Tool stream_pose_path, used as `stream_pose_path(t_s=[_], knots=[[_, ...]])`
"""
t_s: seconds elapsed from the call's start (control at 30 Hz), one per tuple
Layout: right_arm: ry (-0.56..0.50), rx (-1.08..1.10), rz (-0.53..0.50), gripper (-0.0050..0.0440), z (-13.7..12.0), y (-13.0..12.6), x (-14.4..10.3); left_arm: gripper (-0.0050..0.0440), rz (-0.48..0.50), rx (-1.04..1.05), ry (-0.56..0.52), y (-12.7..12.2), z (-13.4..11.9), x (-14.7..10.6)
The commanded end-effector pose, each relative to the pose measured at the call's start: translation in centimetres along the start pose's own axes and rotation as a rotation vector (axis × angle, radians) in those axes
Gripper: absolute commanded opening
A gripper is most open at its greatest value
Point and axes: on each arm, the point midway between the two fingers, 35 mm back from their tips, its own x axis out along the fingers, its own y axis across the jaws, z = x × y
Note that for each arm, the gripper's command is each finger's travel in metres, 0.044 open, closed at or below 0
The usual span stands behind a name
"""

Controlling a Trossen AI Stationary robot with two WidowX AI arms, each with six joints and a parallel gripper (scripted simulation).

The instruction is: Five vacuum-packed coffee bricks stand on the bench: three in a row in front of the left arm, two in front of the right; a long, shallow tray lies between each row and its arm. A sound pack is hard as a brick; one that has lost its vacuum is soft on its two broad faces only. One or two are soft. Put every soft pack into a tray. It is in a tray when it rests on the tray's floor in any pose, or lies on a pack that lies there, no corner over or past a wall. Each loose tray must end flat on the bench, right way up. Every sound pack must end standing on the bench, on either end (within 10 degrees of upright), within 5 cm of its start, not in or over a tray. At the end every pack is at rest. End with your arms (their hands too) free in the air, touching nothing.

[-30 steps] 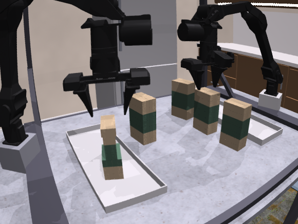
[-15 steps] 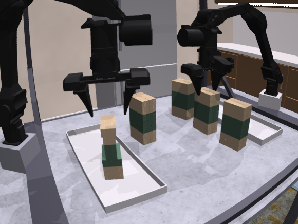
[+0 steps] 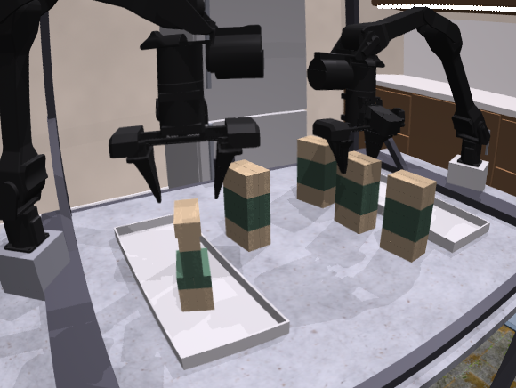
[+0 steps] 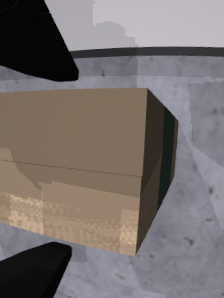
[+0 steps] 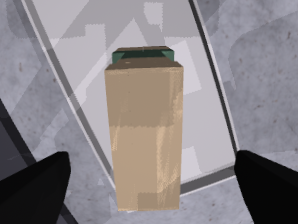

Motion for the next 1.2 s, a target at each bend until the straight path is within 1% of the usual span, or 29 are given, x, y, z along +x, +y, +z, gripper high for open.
stream_pose_path(t_s=[0.0, 0.8, 1.17], knots=[[0.000, -0.002, -0.021, 0.0358, 0.0, -0.2, -0.6, 0.0354, -0.011, 0.006, 0.005, 0.0, -0.1, 0.1], [0.000, -0.002, -0.021, 0.0358, 0.0, -0.2, -0.6, 0.0354, -0.010, 0.006, 0.005, 0.0, -0.1, 3.1], [0.000, -0.002, -0.021, 0.0358, 0.0, -0.2, -0.6, 0.0354, -0.010, 0.006, 0.005, 0.0, -0.1, 3.1]])
